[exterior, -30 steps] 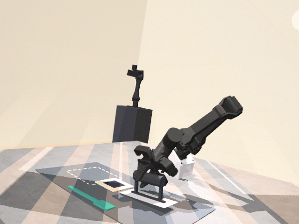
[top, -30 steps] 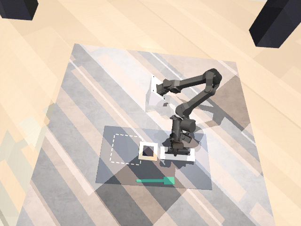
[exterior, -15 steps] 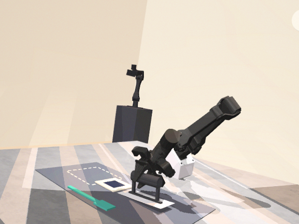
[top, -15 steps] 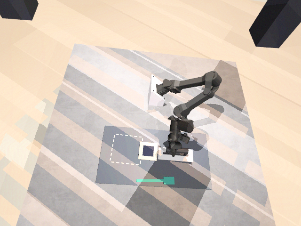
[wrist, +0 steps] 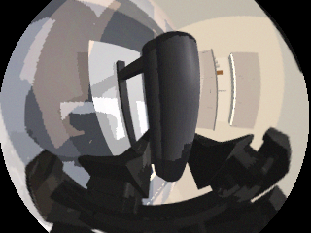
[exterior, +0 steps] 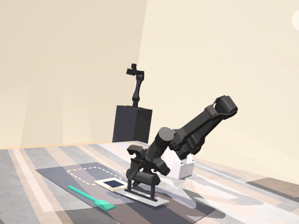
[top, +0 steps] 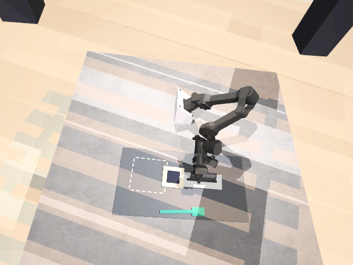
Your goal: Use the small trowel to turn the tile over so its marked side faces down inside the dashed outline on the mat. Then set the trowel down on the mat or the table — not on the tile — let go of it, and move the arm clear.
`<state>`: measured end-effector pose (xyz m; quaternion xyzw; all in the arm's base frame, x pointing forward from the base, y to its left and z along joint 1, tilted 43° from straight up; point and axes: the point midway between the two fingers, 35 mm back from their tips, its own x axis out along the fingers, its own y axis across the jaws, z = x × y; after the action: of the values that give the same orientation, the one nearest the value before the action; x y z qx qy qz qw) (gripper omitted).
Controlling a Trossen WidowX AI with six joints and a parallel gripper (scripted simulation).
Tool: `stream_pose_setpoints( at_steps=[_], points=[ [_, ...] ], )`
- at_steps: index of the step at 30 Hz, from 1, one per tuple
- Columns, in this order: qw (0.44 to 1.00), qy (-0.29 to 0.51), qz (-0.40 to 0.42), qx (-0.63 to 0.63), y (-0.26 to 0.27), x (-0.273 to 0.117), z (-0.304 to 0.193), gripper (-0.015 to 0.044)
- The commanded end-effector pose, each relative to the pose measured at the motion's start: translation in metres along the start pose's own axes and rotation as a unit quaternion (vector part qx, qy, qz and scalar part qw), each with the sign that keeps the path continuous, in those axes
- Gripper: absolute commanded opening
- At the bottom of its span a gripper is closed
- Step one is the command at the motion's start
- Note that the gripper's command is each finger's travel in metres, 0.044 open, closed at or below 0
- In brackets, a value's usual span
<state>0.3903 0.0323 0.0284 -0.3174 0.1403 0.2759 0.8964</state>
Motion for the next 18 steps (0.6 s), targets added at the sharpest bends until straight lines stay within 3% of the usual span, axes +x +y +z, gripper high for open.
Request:
stream_pose_setpoints(
  at_steps=[1, 18],
  points=[
    [1.000, 0.005, -0.003, 0.002, -0.002, -0.002, -0.010, 0.0000],
    [0.999, 0.028, -0.004, -0.025, -0.007, -0.007, -0.017, 0.0000]
  ],
)
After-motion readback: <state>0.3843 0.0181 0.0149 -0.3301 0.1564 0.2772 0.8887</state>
